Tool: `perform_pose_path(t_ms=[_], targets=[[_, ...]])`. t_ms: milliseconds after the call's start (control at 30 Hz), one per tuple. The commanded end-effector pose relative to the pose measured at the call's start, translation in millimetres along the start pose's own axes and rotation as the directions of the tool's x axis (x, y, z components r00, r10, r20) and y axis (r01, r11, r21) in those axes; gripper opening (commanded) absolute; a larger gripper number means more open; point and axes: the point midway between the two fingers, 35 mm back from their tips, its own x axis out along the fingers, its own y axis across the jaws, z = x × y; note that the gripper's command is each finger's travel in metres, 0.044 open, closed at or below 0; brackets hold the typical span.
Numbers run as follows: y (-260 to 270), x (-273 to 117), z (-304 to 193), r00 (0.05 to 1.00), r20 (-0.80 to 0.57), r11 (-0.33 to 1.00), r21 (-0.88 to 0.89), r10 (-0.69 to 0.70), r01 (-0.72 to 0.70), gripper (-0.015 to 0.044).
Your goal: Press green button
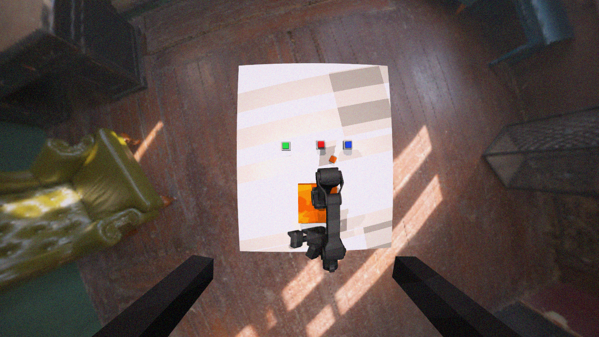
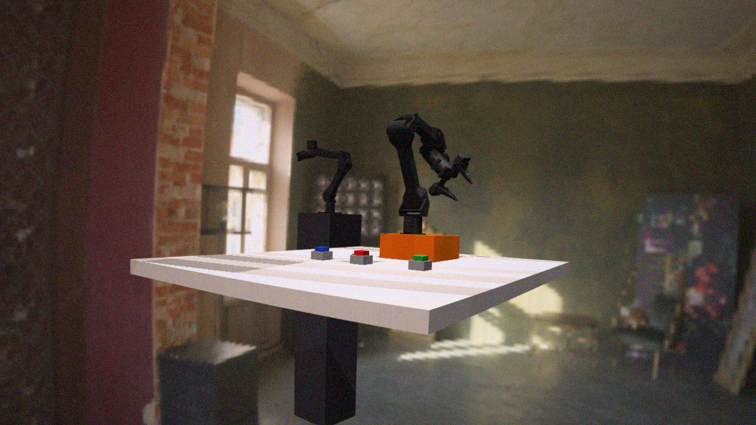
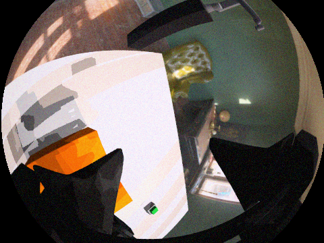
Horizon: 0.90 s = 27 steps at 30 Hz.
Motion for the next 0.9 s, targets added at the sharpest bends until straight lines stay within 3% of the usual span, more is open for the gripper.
perform_pose_path(t_ms=[0,433,867], targets=[[1,-1,1,1.0,0.005,1.0,-0.004,0.003,-0.003,0.04],[114,-75,27,0.915,0.287,0.909,-0.384,0.284,-0.162,0.04],[213,-163,-51,0.736,0.344,0.589,-0.803,0.583,-0.09,0.04]])
